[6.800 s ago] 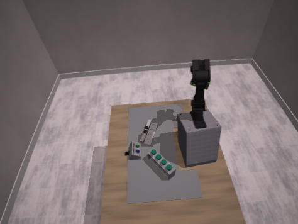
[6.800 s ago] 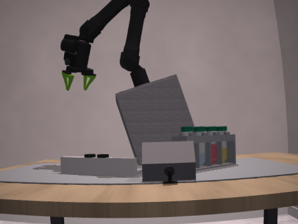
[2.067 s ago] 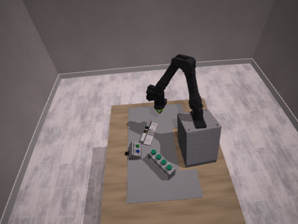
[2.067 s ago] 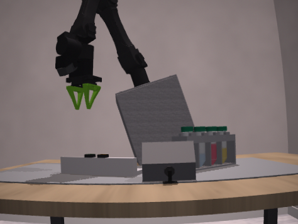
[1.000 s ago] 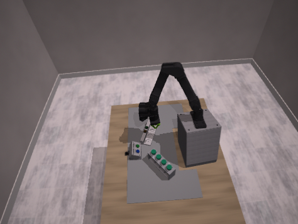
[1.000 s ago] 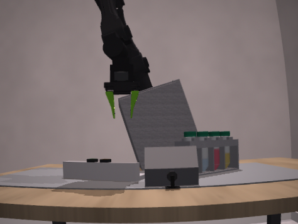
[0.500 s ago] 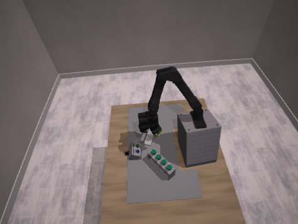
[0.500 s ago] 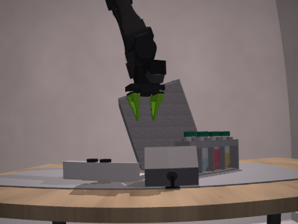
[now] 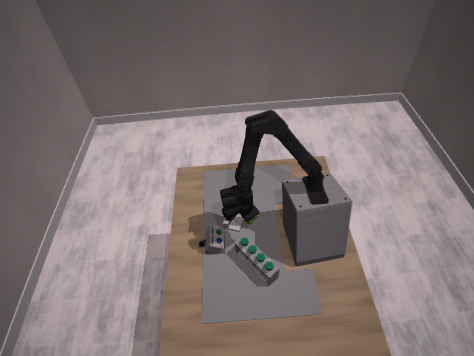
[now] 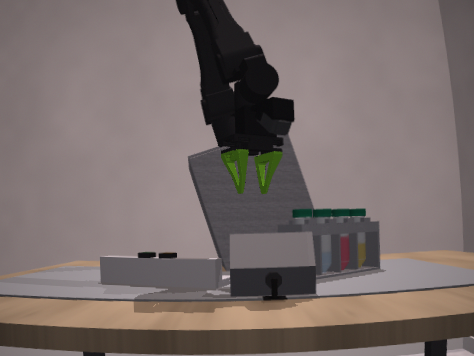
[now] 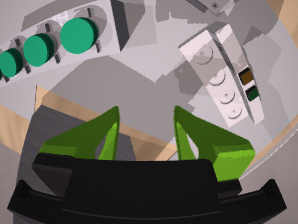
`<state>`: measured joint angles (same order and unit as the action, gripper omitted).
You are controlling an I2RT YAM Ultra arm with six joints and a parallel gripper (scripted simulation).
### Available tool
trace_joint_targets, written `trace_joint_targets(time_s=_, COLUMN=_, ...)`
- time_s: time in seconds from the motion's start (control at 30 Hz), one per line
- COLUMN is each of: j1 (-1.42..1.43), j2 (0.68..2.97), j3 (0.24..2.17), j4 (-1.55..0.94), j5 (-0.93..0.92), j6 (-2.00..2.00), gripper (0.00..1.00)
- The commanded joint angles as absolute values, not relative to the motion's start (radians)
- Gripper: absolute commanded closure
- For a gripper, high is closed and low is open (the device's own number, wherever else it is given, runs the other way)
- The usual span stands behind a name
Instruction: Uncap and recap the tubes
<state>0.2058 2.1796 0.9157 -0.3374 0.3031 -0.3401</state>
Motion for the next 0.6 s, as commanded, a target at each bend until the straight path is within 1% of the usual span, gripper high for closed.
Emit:
trace_joint_targets(time_s=0.0, j1=0.209, j2=2.171, j3=0.923, j4=-0.337, j5=0.303, j6=-0.345, gripper=0.51)
trace_joint_targets(time_s=0.27, j1=0.209, j2=2.171, j3=0.926, j4=-0.339, j5=0.303, j6=-0.345, gripper=0.51)
trace_joint_targets(time_s=0.43, j1=0.338, j2=2.234, j3=0.968, j4=-0.359, j5=0.298, j6=0.191, gripper=0.51)
trace_joint_targets(time_s=0.53, j1=0.338, j2=2.233, j3=0.967, j4=-0.358, j5=0.298, j6=0.207, gripper=0.51)
trace_joint_targets(time_s=0.57, j1=0.363, j2=2.247, j3=0.978, j4=-0.363, j5=0.296, j6=0.317, gripper=0.51)
